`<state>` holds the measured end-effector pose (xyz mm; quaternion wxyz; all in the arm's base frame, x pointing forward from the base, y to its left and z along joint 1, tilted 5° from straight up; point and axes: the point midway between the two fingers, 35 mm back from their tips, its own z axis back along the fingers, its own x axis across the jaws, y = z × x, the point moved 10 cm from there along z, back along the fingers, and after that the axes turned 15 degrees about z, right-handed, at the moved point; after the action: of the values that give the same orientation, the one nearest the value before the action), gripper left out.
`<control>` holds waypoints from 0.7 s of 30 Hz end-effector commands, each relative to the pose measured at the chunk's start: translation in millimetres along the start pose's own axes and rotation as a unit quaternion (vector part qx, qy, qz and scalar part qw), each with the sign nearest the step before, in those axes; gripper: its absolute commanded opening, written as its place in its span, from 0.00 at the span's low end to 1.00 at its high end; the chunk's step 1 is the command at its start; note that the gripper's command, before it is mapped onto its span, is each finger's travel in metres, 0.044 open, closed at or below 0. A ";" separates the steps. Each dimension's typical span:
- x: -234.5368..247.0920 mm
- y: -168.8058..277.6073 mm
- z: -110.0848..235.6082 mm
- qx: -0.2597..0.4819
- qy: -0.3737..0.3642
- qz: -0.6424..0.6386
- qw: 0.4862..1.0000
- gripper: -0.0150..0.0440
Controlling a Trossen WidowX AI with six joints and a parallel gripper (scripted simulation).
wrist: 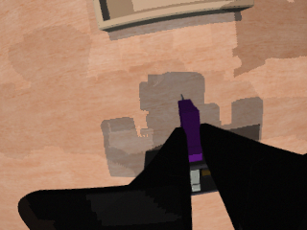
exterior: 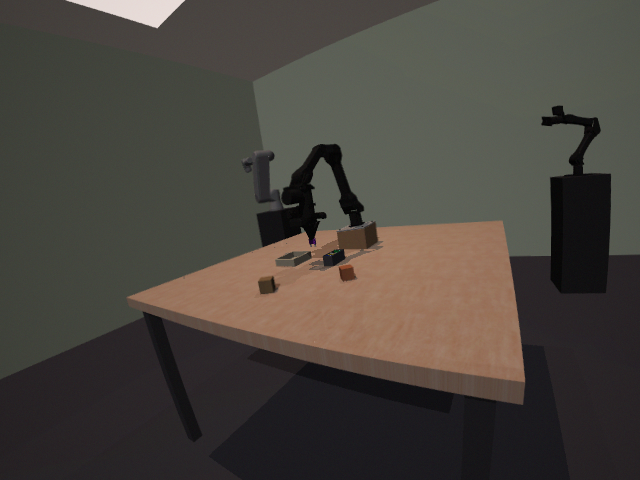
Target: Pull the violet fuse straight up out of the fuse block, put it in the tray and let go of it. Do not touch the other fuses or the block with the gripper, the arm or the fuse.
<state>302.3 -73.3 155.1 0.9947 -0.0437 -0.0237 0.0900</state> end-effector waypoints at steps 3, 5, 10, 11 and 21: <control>-6.7 -35.6 -1.5 0.001 0.003 0.002 1.000 0.25; -9.9 -46.7 -1.5 0.001 0.003 0.002 1.000 0.25; -19.9 -74.1 -1.3 -0.001 0.003 0.002 1.000 0.25; -22.2 -79.5 -1.3 -0.002 0.003 0.002 1.000 0.25; -40.1 -114.1 -0.9 -0.004 0.004 0.003 1.000 0.25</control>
<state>284.2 -186.4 164.4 0.9946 -0.0522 -0.0218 0.0865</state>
